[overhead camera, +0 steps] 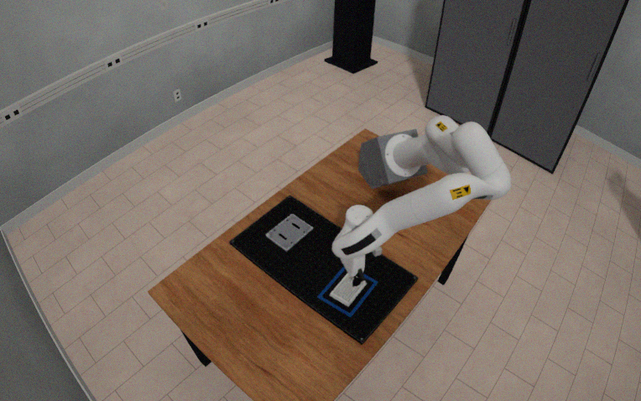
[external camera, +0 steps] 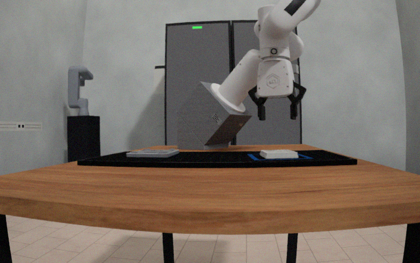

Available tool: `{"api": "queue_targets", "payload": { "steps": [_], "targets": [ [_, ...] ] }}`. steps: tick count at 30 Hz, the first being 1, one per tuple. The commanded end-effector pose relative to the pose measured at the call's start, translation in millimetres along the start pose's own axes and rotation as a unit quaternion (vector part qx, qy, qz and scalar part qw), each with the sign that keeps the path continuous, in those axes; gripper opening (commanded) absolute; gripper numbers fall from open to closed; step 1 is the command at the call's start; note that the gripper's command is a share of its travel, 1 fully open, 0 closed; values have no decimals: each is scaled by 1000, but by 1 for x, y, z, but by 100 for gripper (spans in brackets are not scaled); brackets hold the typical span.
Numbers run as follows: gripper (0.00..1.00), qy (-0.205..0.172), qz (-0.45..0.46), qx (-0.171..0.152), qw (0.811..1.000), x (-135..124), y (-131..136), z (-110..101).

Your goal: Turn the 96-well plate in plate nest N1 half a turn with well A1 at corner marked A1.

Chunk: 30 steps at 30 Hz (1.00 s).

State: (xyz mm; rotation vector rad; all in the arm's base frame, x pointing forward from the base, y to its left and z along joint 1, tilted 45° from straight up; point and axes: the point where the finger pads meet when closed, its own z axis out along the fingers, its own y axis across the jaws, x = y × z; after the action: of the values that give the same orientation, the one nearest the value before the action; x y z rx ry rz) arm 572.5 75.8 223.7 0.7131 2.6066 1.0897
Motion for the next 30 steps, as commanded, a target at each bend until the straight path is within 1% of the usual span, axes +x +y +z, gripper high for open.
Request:
{"api": "queue_targets", "payload": {
  "steps": [1,2,4,9,14,19,21,25,30],
  "targets": [
    [100,3,66,4,998,-1,0,-1],
    [100,3,82,4,997,-1,0,-1],
    [100,3,82,4,997,-1,0,-1],
    [100,3,165,4,986,-1,0,0],
    [100,2,247,4,969,-1,0,-1],
    [100,2,326,4,945,-1,0,-1],
    [100,2,326,4,945,-1,0,-1],
    [100,2,389,4,921,-1,0,0],
    [100,1,464,5,886,-1,0,-1]
  ]
}}
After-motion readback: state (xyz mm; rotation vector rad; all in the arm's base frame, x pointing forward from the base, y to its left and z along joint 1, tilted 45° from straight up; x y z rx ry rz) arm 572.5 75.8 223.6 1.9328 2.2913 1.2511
